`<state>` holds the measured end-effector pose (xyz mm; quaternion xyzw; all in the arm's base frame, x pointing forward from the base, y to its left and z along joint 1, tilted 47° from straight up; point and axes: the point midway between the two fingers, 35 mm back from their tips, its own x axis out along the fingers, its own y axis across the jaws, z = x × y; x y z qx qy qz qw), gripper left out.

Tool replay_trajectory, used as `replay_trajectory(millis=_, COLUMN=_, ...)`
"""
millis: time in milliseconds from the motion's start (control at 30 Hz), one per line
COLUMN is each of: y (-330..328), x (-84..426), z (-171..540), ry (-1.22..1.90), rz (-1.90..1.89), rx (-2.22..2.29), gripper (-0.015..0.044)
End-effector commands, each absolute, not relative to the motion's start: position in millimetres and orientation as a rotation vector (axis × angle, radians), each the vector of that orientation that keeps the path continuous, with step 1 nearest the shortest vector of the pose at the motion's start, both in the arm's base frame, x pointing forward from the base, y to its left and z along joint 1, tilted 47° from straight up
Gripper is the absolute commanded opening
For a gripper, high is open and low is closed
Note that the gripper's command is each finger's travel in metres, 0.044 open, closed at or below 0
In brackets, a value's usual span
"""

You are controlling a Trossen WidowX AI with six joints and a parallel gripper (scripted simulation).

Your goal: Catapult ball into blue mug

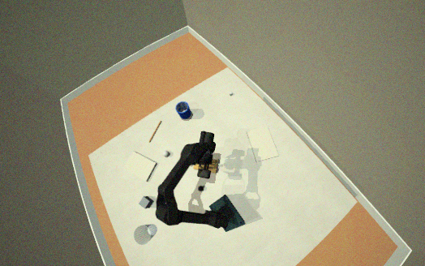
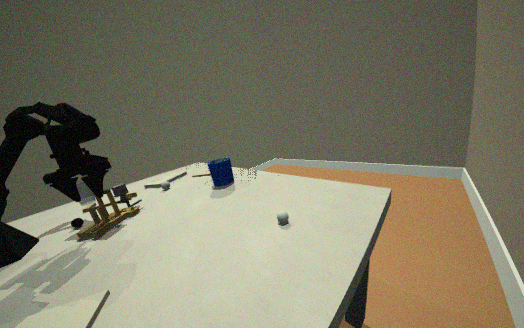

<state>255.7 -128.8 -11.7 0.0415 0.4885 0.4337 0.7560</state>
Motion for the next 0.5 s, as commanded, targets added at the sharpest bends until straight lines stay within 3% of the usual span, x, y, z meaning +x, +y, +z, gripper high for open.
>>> replay_trajectory(millis=0, y=-116, x=255, z=-22, ry=1.069, rz=0.952, rx=0.111, gripper=0.0440)
replay_trajectory(millis=467, y=-103, x=258, z=-35, ry=1.069, rz=0.952, rx=0.110, gripper=0.0440)
